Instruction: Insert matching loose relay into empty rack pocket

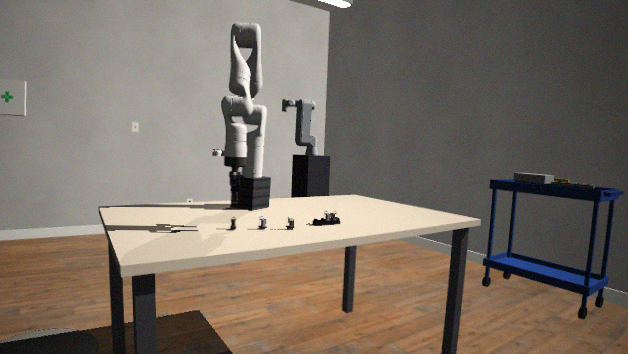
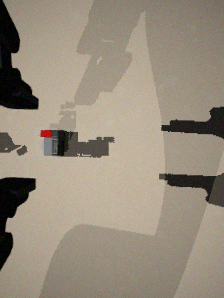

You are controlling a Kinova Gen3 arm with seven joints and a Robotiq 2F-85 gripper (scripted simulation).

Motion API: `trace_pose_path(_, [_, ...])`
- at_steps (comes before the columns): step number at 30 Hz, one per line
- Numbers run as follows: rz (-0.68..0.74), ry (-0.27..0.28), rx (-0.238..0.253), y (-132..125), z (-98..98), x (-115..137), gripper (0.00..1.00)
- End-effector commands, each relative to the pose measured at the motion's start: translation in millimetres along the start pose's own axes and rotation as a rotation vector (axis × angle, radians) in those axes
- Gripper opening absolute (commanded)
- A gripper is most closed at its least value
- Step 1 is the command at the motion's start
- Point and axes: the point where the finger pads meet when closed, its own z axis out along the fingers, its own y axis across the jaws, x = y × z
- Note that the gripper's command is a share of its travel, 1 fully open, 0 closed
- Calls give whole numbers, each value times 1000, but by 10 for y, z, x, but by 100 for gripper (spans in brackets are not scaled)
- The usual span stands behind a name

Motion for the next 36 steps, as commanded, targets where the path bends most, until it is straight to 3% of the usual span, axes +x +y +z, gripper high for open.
trace_pose_path(1, [0, 0, 2, -7, -8, 1, 53])
trace_pose_path(18, [0, 0, 0, -8, 20, 3, 53])
trace_pose_path(36, [-1, -1, -1, -13, 183, 11, 53])
